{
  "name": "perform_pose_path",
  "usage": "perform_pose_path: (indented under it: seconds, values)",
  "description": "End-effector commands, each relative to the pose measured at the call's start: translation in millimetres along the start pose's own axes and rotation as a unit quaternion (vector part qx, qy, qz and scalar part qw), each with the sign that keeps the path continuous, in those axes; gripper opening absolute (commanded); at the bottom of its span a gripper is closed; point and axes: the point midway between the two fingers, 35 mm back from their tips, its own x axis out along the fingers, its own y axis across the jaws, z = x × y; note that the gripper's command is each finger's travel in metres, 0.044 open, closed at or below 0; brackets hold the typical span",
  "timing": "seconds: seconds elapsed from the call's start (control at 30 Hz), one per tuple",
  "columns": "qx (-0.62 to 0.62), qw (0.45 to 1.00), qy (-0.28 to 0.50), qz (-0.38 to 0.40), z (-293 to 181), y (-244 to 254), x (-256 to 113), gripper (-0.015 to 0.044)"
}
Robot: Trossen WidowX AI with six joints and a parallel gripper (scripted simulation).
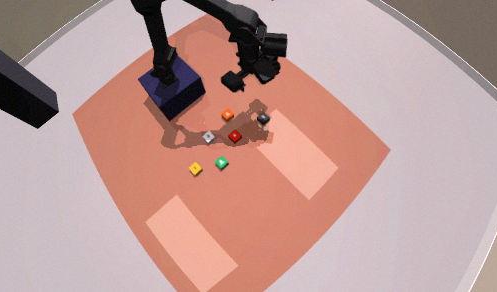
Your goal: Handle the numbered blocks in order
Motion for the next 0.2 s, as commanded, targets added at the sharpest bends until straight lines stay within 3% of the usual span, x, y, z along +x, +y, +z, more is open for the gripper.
perform_pose_path:
  seconds: [0.0,0.17]
  values:
    - [0.011,1.0,0.01,-0.012,-3.0,12.5,-7.6,0.04]
    - [0.011,1.0,0.011,-0.012,-3.1,13.3,-8.2,0.04]
